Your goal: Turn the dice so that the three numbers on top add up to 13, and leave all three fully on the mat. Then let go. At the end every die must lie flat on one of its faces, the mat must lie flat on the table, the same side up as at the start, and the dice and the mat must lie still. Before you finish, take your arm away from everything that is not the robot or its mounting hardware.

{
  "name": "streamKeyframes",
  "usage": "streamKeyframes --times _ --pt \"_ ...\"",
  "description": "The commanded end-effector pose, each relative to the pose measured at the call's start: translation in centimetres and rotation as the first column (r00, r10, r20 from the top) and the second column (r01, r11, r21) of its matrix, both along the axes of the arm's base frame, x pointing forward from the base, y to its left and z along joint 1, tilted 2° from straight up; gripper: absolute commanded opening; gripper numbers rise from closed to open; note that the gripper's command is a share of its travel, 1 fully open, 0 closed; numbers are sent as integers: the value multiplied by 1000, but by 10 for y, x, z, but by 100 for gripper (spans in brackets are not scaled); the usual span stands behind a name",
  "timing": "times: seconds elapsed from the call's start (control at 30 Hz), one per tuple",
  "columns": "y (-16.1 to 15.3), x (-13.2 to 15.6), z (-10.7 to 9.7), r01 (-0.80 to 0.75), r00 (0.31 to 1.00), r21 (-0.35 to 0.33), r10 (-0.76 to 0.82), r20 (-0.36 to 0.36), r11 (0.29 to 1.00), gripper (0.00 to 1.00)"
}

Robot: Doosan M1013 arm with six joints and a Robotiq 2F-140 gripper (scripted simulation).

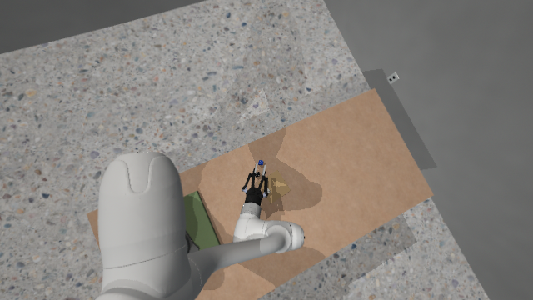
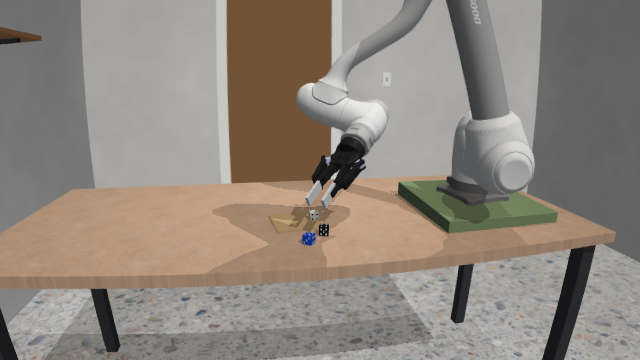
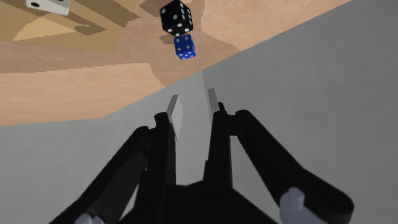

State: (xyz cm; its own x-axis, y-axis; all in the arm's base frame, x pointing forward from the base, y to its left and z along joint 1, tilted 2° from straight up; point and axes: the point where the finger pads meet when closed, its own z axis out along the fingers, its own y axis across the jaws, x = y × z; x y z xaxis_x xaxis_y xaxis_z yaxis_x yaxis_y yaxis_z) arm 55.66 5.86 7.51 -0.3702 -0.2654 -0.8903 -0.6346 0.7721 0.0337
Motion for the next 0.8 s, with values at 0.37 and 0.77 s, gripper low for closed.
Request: streamKeyframes --times 0.37,0.77 --pt "74 -18 0 -244 928 85 258 -269 966 25" --pt "95 -36 -7 -361 782 33 322 -534 932 25"
